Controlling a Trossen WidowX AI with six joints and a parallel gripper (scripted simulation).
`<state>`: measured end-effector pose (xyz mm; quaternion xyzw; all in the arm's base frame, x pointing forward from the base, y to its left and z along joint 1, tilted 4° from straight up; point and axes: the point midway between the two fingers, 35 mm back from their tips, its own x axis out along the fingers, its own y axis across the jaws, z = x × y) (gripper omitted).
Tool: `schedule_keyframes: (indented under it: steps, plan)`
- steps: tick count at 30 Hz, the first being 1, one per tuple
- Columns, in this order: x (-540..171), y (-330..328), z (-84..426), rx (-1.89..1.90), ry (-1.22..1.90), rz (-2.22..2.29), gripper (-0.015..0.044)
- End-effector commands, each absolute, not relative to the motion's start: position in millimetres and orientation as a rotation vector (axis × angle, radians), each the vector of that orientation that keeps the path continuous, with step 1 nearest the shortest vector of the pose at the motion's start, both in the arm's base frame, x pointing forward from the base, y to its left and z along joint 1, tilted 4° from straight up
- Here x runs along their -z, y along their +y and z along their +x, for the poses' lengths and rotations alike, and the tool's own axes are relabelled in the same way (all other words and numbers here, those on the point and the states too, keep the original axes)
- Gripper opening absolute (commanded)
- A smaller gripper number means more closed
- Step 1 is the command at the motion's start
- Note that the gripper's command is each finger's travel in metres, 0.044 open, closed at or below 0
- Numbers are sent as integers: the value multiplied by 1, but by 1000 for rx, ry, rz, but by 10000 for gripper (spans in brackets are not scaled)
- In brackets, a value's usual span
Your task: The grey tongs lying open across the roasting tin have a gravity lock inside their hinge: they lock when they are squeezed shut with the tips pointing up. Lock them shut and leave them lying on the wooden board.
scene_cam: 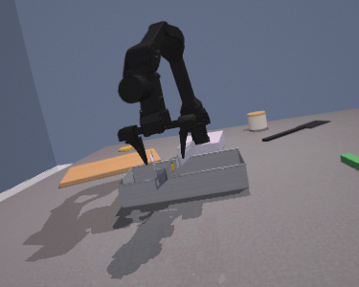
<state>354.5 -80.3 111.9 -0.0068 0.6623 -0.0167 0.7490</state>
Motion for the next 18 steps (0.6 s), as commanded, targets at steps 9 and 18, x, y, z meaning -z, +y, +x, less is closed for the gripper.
schedule_keyframes:
  steps: [9,18]
  plan:
    - [-89,-81,354,34,1461,-20,440]
    - [-74,-82,355,34,1461,-20,440]
